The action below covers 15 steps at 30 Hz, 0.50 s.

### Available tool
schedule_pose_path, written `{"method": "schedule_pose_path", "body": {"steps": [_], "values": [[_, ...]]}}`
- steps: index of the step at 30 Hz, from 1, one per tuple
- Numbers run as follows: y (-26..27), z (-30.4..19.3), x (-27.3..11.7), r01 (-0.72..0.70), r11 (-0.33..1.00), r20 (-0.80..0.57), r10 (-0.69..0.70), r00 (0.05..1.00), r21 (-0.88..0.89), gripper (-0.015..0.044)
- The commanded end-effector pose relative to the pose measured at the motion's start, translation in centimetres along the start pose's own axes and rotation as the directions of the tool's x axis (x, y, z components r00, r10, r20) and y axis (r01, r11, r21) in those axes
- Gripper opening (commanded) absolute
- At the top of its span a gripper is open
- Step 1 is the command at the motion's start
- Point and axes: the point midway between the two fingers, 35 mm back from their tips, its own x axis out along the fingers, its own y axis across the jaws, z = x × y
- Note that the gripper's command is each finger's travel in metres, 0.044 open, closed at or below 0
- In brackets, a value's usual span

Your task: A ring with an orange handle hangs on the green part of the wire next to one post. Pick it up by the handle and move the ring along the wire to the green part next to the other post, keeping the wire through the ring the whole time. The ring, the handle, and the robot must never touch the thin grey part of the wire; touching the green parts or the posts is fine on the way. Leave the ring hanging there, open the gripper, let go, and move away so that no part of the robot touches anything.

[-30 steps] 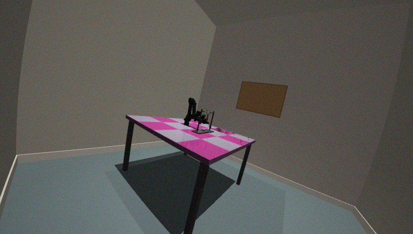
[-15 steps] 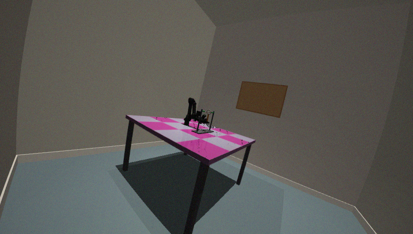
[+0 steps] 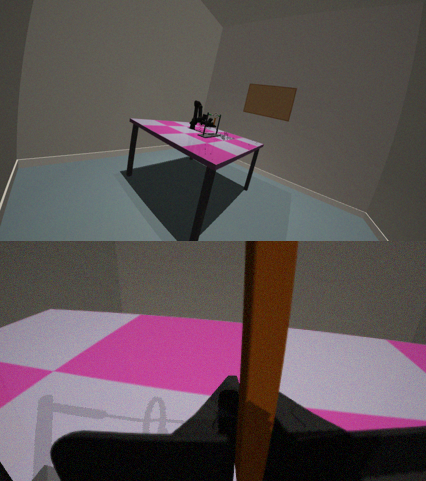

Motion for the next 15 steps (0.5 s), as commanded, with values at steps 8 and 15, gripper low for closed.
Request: {"method": "schedule_pose_path", "body": {"steps": [8,15], "values": [[0.5,-0.1,-0.4,0.023,1.000,-0.029,-0.024,0.999,-0.017,-0.0150],[1.0,-0.1,-1.2,0.040,0.999,-0.099,-0.040,0.994,-0.007,-0.0150]]}}
